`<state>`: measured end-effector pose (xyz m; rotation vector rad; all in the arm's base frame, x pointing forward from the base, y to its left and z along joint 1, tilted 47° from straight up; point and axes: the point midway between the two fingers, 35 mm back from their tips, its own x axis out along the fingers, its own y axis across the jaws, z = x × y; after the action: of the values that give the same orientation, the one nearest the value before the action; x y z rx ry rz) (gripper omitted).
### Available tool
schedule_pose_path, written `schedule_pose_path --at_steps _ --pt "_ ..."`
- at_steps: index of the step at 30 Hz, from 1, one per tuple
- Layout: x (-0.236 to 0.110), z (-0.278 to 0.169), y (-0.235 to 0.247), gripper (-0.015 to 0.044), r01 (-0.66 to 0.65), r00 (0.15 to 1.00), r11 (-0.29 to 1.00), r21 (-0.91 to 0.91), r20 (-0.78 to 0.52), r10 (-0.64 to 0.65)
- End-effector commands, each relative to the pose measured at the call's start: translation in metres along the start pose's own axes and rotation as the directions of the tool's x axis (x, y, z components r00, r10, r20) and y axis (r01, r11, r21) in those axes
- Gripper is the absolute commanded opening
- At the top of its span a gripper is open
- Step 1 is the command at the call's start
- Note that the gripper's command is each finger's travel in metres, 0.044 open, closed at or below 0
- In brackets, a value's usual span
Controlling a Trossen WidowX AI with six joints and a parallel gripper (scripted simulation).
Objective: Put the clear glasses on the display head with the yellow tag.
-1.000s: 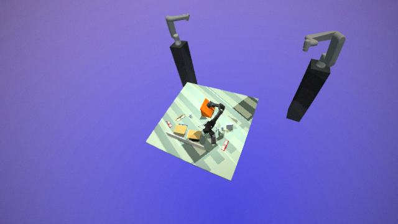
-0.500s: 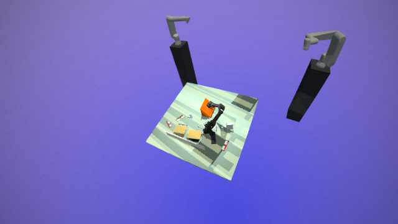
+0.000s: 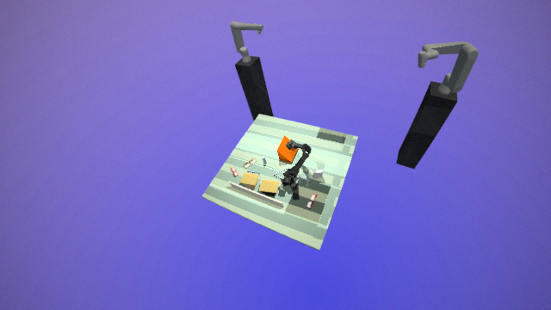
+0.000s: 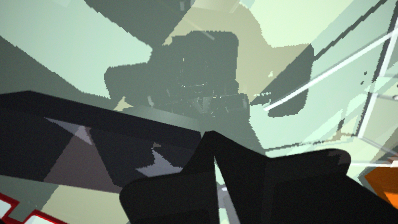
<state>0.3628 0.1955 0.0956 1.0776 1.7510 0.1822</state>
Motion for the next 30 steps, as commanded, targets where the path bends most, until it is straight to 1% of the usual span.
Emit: schedule_pose_path --at_steps 1,30 --pt "0.001 -0.001 0.003 0.0000 0.002 1.000 1.000 0.000 -0.003 -0.002" --pt "0.001 -0.001 0.018 0.0000 0.001 1.000 1.000 -0.001 -0.003 -0.001"
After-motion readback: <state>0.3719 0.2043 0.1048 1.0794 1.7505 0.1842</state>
